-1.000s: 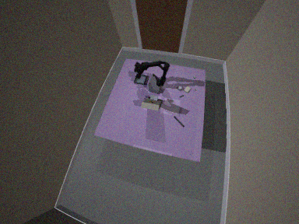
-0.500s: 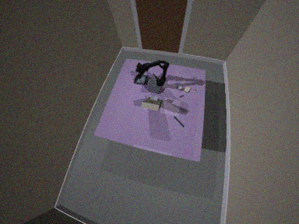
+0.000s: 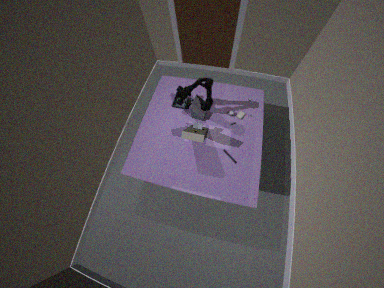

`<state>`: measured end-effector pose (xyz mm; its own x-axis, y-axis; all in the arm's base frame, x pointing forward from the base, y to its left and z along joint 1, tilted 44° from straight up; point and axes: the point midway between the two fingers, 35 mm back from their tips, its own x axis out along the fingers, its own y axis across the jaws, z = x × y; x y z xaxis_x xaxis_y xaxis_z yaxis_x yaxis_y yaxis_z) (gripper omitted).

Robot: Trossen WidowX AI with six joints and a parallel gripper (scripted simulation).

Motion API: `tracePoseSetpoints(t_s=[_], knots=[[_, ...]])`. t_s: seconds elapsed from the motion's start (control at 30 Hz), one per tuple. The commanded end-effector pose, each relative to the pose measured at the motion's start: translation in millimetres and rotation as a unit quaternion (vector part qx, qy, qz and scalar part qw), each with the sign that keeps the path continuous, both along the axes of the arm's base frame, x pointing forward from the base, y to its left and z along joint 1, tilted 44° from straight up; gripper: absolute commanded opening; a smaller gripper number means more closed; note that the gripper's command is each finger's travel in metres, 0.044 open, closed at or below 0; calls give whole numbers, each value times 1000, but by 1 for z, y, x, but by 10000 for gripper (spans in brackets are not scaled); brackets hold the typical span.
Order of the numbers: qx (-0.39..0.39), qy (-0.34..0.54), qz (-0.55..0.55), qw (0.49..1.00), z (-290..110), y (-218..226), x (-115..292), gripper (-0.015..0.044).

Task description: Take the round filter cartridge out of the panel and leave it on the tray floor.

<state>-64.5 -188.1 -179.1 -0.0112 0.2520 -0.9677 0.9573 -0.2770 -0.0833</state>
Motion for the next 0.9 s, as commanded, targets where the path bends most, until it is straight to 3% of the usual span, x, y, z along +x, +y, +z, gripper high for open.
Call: tracePoseSetpoints(t_s=[0.0, 0.47, 0.6, 0.77, 0.87], knots=[[-1, 0, 0, 1000, 0, -1, 0, 79], [-1, 0, 0, 1000, 0, -1, 0, 440], [-1, 0, 0, 1000, 2, -3, -1, 440], [0, 0, 0, 1000, 49, -46, -8, 440], [0, 0, 0, 1000, 52, -48, -8, 440]])
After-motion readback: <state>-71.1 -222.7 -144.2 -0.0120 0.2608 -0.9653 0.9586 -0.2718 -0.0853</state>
